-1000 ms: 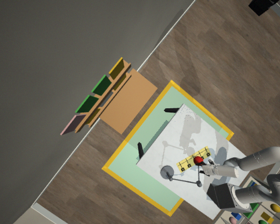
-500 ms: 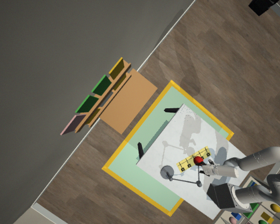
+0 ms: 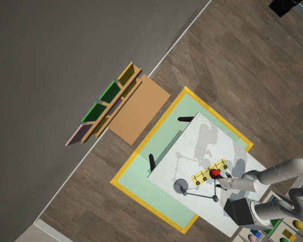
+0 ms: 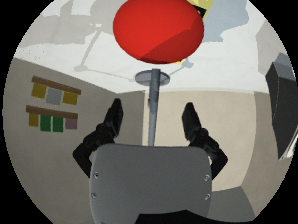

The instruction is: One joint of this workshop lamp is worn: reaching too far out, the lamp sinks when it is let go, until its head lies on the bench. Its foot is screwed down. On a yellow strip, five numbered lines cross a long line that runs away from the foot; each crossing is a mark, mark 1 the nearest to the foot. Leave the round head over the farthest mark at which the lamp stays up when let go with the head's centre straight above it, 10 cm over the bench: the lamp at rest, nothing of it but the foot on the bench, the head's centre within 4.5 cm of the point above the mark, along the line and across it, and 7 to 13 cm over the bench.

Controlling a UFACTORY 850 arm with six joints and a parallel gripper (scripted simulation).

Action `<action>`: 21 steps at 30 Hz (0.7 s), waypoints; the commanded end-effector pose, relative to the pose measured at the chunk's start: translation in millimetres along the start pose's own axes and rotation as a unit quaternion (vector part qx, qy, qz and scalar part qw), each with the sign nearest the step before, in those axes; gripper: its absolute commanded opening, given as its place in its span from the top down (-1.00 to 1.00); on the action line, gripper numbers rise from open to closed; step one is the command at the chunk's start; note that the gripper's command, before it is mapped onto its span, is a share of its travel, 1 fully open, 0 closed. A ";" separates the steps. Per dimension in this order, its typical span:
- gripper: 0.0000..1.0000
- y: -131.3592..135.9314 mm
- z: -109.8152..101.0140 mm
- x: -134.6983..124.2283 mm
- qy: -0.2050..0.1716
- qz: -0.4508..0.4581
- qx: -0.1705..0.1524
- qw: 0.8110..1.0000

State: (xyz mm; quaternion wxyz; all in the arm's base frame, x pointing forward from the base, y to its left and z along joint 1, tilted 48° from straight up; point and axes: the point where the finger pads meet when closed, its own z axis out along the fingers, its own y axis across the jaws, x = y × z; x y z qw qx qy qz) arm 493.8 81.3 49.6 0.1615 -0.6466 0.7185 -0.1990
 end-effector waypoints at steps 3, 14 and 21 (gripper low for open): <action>-1.00 -0.4 -0.2 -0.4 0.000 0.000 0.000 1.000; -1.00 -0.3 -47.9 -0.4 0.000 0.000 0.000 1.000; -1.00 -0.3 -68.6 -0.4 0.000 0.000 0.000 1.000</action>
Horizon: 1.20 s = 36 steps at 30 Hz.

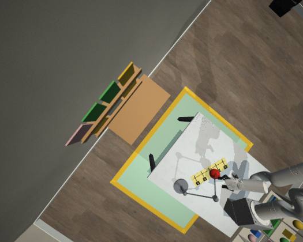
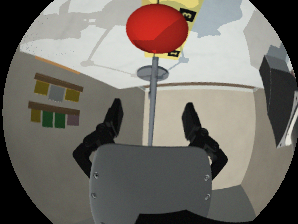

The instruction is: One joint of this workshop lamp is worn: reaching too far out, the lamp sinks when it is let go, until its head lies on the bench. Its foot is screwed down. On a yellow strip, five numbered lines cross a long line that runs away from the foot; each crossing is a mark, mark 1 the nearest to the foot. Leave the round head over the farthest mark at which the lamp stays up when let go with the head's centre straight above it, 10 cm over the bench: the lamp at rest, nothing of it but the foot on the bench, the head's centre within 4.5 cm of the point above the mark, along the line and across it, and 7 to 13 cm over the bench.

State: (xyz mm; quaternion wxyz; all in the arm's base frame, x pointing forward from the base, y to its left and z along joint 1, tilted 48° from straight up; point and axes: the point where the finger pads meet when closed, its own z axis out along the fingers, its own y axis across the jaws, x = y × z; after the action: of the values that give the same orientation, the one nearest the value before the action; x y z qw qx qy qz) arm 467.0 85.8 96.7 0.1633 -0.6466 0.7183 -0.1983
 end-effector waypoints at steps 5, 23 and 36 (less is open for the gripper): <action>-1.00 -0.4 -31.3 -0.2 0.001 0.000 0.000 1.000; -1.00 -0.3 -68.4 -0.3 -0.001 0.000 0.001 1.000; -1.00 -0.5 -75.3 -0.3 -0.003 0.000 0.001 1.000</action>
State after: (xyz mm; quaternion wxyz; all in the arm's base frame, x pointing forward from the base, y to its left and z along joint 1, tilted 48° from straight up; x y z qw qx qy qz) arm 430.5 91.2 161.5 0.1662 -0.6467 0.7179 -0.1971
